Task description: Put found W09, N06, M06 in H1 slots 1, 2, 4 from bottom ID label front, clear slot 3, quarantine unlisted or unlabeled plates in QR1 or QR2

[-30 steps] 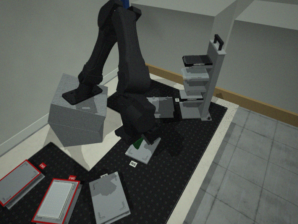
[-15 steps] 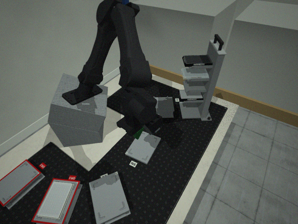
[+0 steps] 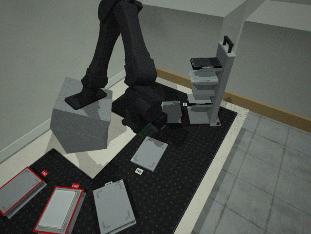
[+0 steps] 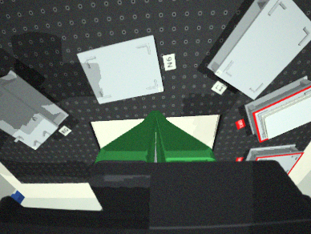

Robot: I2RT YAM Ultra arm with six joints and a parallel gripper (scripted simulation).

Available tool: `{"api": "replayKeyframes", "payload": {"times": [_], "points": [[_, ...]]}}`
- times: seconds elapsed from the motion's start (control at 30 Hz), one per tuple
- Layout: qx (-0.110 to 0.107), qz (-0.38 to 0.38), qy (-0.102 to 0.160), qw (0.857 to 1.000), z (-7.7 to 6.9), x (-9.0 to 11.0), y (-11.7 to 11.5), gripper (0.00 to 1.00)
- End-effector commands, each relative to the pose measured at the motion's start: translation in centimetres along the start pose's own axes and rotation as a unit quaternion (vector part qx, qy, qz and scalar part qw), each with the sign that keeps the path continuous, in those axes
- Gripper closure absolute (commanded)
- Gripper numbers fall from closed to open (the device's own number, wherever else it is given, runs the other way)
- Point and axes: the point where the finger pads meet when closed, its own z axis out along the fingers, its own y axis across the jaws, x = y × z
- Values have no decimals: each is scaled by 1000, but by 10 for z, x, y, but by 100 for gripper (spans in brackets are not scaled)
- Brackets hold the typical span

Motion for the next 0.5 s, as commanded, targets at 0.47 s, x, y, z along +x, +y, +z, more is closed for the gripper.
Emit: {"api": "replayKeyframes", "payload": {"times": [0.47], "points": [[-2,-29,1,1000,-17,24,24,100]]}}
